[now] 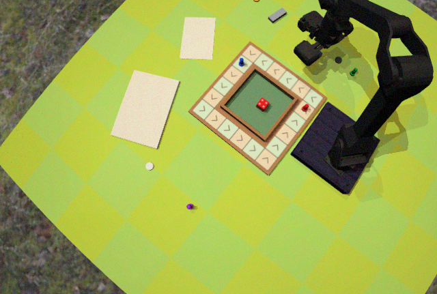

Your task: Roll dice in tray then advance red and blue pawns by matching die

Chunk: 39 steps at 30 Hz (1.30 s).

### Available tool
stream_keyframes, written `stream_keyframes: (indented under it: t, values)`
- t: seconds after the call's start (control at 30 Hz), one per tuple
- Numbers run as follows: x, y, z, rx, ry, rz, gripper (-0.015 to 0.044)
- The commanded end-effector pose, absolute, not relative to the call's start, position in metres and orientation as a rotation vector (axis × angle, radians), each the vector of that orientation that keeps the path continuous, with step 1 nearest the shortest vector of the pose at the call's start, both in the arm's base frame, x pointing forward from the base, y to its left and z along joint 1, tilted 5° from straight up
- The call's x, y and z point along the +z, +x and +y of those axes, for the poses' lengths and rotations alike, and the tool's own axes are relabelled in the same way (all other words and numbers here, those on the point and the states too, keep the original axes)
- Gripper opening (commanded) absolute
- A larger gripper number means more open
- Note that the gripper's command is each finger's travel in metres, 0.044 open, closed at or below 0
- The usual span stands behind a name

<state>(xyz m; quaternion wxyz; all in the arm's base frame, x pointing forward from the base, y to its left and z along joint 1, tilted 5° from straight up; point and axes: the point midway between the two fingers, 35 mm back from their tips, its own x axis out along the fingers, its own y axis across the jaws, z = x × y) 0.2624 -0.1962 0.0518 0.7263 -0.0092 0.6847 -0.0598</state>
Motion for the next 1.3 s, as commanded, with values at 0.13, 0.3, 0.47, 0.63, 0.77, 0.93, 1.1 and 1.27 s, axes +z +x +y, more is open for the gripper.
stream_keyframes:
  t: [0.13,0.3,0.47,0.63,0.77,0.93,1.1,1.27]
  values:
    - [0.039,0.262,-0.196,-0.124,-0.018,1.513,0.0275]
    - [0.039,0.262,-0.196,-0.124,-0.018,1.513,0.0144]
    - [0.039,0.262,-0.196,-0.124,-0.018,1.513,0.0091]
    - [0.039,0.262,-0.196,-0.124,-0.018,1.513,0.0038]
    - [0.055,0.262,-0.196,-0.124,-0.018,1.513,0.0000]
    - [0.089,0.261,-0.194,-0.124,-0.018,1.513,0.0000]
    - [0.123,0.256,-0.190,-0.124,-0.018,1.513,0.0000]
    - [0.156,0.248,-0.184,-0.124,-0.017,1.513,0.0000]
